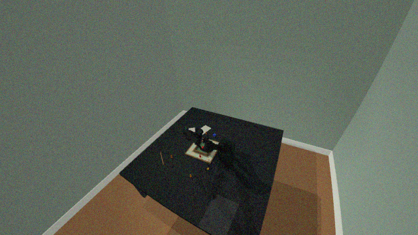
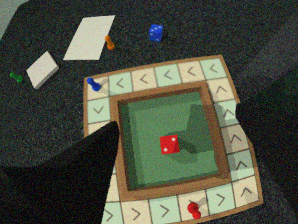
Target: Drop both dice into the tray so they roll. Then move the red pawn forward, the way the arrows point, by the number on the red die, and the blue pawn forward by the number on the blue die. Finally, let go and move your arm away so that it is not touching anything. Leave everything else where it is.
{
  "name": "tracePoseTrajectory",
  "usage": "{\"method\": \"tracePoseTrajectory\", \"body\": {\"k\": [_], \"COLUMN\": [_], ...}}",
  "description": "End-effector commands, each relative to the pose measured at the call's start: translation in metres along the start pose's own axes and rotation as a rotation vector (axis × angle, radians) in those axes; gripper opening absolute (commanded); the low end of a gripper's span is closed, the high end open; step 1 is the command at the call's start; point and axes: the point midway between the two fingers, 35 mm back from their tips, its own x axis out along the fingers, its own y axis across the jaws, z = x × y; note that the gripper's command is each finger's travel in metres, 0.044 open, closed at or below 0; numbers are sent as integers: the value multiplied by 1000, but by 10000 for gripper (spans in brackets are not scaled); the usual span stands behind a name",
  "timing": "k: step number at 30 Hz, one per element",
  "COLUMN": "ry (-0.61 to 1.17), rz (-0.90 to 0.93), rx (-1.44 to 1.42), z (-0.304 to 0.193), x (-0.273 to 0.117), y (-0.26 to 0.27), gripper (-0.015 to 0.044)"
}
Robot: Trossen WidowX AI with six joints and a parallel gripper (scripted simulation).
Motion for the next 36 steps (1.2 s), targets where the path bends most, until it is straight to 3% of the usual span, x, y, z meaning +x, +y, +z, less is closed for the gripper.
{"method": "tracePoseTrajectory", "body": {"k": [1,4,6,11,13,20,36], "ry": [341,645,713,713,621,625,604], "rz": [-60,11,42,42,2,129,373], "rx": [-14,4,14,14,12,-349,-949], "z": [-3,-4,-3,-3,-3,51,130], "x": [27,36,36,36,36,82,180], "y": [-5,0,2,2,-1,13,-1], "gripper": [440,440,440,440,440,275,275]}}
